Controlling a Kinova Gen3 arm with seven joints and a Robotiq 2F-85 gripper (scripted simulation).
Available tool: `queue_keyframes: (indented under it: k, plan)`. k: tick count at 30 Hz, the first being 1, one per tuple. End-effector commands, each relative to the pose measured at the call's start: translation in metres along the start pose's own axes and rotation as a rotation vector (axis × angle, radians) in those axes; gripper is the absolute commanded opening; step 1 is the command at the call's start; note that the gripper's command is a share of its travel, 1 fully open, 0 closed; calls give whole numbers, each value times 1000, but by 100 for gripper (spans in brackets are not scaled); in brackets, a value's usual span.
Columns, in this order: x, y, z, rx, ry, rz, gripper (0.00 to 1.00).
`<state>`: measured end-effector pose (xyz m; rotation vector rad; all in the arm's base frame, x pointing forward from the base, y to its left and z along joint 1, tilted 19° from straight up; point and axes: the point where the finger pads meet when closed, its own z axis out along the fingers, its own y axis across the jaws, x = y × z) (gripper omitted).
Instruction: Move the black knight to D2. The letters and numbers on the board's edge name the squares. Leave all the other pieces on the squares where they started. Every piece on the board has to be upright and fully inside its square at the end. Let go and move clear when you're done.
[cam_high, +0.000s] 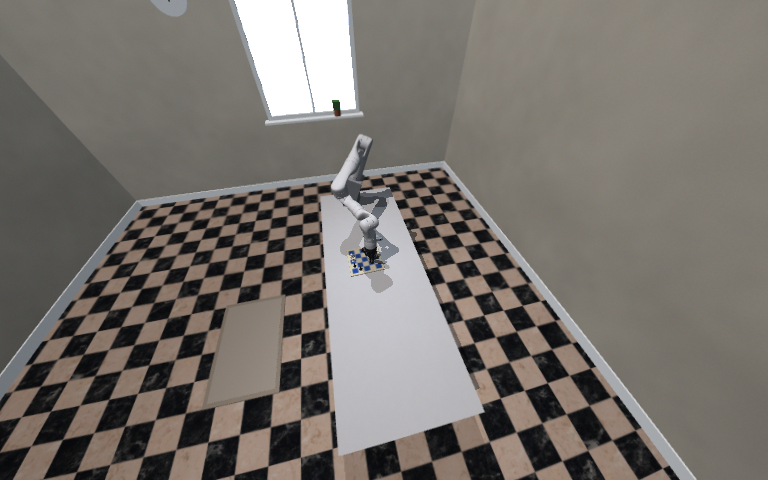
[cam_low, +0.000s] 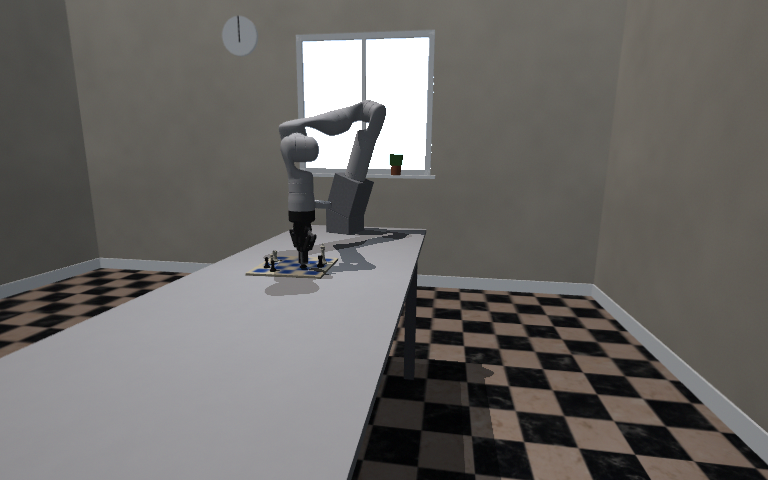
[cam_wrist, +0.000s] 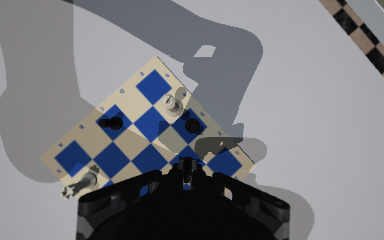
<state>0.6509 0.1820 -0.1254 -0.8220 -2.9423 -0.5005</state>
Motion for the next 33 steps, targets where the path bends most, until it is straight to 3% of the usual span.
queue_keyframes:
  k: [1,33]
  plan:
    - [-1,1,-1,-1,-2,0,0]
    - [-1,1,2,-1,-2,0,0]
